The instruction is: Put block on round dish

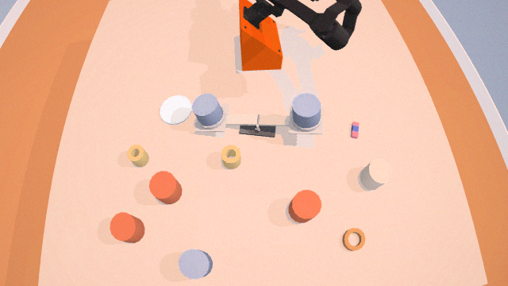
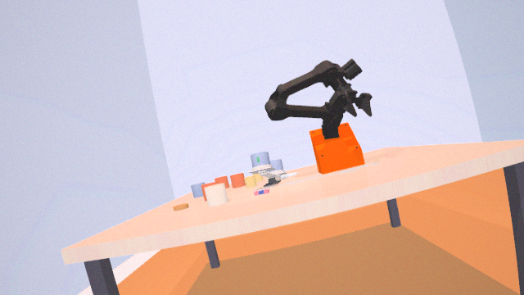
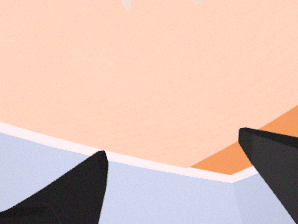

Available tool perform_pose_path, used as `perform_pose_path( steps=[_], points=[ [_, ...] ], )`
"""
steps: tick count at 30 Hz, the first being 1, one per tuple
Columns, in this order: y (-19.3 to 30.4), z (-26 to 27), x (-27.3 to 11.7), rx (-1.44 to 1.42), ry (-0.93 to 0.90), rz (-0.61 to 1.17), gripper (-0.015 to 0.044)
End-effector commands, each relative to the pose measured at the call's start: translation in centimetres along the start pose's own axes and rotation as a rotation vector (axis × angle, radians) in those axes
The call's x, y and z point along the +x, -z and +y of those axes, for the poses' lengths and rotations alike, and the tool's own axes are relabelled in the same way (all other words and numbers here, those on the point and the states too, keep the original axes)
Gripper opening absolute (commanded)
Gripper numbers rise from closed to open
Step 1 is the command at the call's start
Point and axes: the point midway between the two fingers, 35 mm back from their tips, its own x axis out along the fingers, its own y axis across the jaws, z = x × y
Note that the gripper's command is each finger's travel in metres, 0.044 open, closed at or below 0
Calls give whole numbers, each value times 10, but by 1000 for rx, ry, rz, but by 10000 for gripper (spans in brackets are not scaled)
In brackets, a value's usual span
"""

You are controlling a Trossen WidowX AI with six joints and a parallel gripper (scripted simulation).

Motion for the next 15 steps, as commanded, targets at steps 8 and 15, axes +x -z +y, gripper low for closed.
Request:
perform_pose_path(
  steps=[8, 15],
  points=[
    [2, -21, -3, 70, 110, -12, 440],
    [2, -45, -10, 141, 239, -40, 440]
  ],
)
